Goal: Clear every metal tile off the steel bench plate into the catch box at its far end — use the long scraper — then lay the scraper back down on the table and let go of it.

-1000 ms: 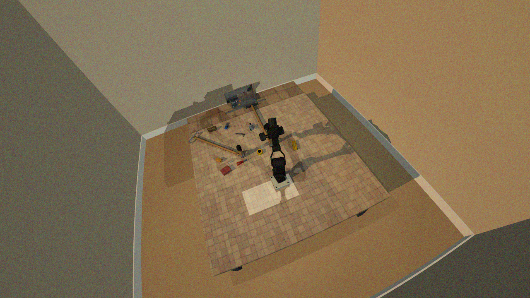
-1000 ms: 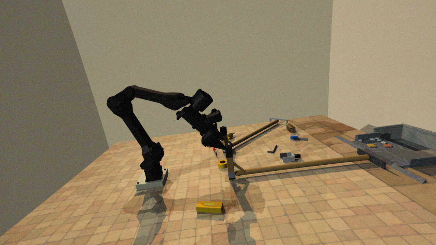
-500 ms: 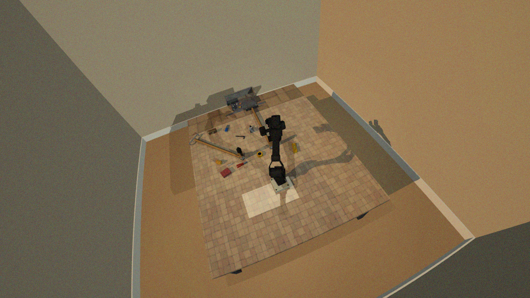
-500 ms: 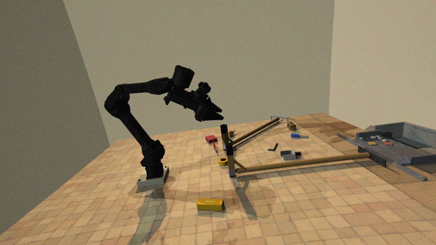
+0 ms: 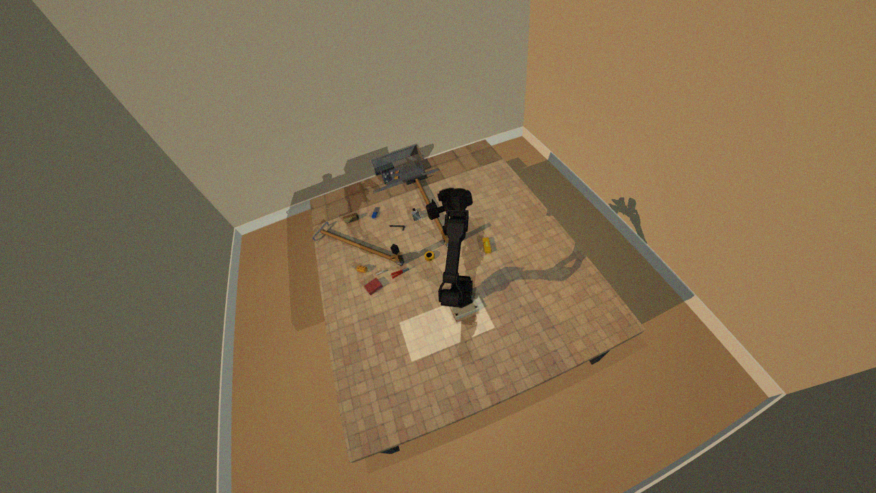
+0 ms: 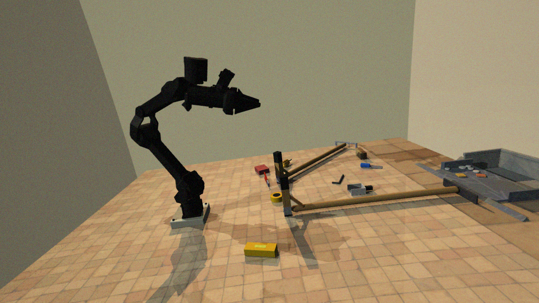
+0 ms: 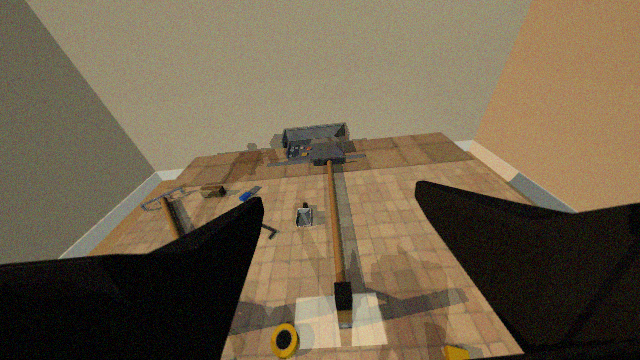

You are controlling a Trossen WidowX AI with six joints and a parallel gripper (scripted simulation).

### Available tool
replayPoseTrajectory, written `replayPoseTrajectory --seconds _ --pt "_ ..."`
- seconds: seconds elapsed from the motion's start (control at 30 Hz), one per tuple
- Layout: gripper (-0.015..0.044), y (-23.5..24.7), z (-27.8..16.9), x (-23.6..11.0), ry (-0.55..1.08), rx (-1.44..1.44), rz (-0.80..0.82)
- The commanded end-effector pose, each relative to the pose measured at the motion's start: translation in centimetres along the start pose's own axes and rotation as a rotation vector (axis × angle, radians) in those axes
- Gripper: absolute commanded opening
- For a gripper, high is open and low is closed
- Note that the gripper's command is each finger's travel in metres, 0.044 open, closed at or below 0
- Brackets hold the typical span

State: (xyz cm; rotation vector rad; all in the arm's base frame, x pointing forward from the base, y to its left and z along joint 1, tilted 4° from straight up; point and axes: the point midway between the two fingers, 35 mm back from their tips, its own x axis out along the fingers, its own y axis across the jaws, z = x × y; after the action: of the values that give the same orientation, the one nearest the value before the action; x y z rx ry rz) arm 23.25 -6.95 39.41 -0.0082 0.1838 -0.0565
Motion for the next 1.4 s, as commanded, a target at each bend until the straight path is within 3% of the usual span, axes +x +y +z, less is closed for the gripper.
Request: replayPoseTrajectory --seconds 0.0,1.17,1.37 --pt "0.044 0.9 2.1 -1.9 -0.073 -0.028 0.011" --pt "0.044 0.9 2.3 -1.9 -0.078 -0.024 0.008" --pt "0.044 0.4 1.1 -0.5 -0.042 -0.022 -0.003"
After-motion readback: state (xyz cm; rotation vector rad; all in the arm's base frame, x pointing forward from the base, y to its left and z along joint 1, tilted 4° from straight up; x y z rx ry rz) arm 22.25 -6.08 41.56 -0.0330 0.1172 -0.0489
